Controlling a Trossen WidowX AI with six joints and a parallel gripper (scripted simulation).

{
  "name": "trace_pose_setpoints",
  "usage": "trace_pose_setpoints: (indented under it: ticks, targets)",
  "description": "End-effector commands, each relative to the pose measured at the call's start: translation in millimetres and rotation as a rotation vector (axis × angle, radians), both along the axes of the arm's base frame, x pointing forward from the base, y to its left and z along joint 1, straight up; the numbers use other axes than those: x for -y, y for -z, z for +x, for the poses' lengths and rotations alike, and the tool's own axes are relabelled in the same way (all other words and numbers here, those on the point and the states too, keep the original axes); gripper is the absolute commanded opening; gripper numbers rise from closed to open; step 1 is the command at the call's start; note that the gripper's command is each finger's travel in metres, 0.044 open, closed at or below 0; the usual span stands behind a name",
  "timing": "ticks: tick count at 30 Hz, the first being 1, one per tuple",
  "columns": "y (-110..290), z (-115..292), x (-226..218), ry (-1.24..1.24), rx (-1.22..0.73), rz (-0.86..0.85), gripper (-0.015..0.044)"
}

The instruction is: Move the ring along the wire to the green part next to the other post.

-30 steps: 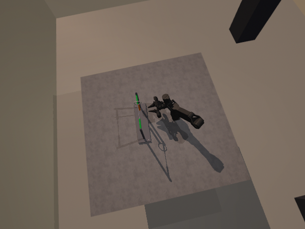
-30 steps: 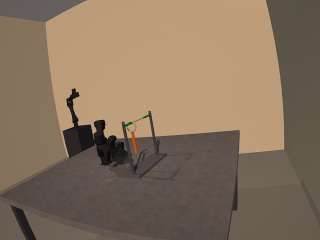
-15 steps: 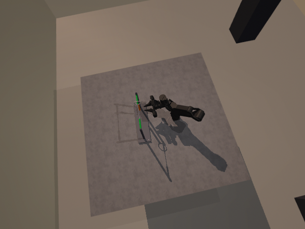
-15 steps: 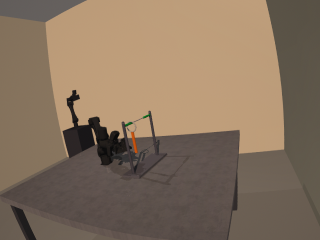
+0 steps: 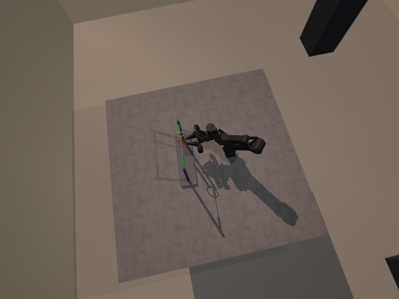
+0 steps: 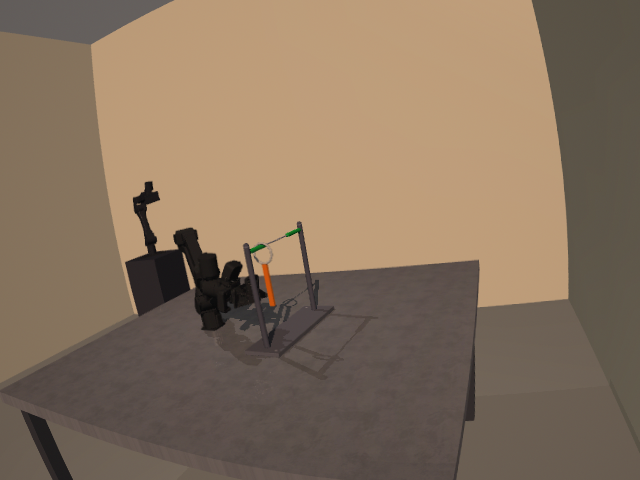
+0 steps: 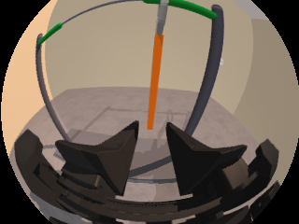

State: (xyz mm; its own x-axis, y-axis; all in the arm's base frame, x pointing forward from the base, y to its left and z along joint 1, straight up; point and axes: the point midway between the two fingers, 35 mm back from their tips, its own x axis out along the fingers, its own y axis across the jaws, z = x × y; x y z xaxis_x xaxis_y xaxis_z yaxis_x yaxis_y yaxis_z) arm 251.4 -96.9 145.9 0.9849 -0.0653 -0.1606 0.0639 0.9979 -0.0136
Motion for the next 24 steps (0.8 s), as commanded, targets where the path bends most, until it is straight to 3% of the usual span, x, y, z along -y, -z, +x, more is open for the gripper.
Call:
trace_pose_setpoints:
  ticks: [1, 24]
  targets:
    - [0.6, 6.7, 1.8, 0.004, -0.002, 0.004, 0.0160]
    - [6.1, 40.3, 4.1, 0.004, 0.001, 0.004, 0.0160]
